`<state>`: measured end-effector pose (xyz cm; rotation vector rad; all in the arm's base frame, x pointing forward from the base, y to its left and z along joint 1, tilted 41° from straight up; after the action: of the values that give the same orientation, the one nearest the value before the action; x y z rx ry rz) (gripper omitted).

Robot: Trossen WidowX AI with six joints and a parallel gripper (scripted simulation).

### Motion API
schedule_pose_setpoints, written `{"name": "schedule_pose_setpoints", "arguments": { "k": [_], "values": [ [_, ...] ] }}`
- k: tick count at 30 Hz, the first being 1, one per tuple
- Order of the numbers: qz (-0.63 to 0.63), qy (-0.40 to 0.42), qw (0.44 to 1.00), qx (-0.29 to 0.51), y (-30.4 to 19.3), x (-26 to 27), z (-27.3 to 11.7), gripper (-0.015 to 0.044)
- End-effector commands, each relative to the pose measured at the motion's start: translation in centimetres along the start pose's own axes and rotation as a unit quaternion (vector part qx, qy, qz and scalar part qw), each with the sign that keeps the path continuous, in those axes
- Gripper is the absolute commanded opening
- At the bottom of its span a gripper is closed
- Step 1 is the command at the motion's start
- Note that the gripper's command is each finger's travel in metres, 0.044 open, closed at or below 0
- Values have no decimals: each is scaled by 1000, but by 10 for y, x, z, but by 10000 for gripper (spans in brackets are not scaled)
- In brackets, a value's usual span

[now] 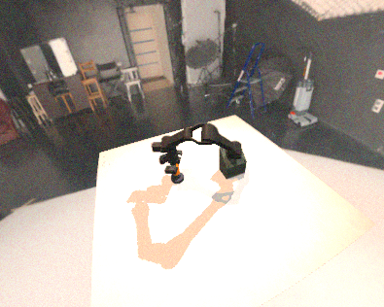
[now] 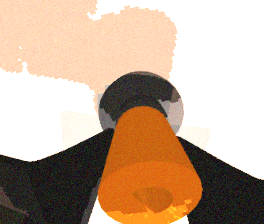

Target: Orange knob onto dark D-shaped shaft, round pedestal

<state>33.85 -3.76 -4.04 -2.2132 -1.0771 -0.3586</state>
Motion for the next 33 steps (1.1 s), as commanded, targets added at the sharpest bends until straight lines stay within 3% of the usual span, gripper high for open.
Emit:
{"name": "schedule_pose_setpoints", "arguments": {
  "k": [1, 23, 33],
  "values": [
    [18, -4, 1000, -4, 3, -3, 0, 0],
    [-42, -4, 999, -3, 2, -4, 5, 0],
    [-12, -4, 1000, -3, 3, -5, 5, 0]
  ]
}}
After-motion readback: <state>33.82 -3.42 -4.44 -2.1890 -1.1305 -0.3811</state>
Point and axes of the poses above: the point midway between the two fingers, 35 mm back from their tips, its own z axis out along the fingers, its own x axis across the jaws, y = z × x, the point moved 5 cm from there along -z, back along the fingers, and after that the axes turned 14 degrees about z, right-handed, at the moved point
